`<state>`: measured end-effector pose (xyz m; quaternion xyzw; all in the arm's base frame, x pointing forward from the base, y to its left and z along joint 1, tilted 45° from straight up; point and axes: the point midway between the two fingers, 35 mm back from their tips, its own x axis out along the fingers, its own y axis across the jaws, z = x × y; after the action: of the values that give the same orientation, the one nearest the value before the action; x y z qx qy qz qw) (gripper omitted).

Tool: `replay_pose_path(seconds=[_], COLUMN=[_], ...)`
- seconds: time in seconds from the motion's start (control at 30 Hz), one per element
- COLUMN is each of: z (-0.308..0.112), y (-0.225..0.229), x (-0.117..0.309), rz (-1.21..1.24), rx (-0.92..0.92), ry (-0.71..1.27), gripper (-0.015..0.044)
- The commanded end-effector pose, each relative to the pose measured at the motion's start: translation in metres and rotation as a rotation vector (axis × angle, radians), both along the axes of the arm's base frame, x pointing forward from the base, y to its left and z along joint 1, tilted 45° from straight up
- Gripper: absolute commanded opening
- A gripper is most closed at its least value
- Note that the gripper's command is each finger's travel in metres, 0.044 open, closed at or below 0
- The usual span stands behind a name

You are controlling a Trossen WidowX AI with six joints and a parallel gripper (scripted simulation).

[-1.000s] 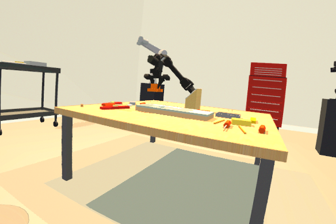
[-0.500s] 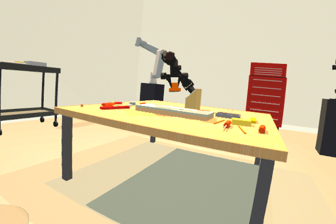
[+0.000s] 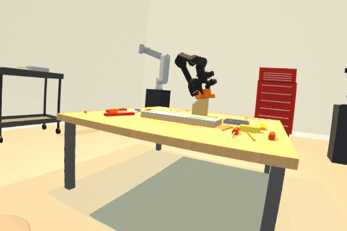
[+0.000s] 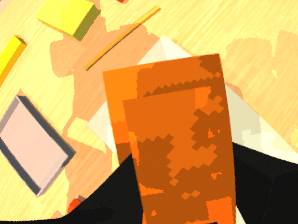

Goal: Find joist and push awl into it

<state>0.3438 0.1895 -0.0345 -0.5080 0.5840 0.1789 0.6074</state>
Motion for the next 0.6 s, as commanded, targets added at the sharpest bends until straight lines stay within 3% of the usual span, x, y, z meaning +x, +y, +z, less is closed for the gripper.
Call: replay_pose_path(seconds=[0.0,0.57], z=[-0.023,-0.128], y=[0.026,0.082], x=[-0.020,-0.136], rz=[0.080,0.373], rx=[-0.001,-0.096], ry=[0.055,0.314], gripper=[0.0000,0.0000])
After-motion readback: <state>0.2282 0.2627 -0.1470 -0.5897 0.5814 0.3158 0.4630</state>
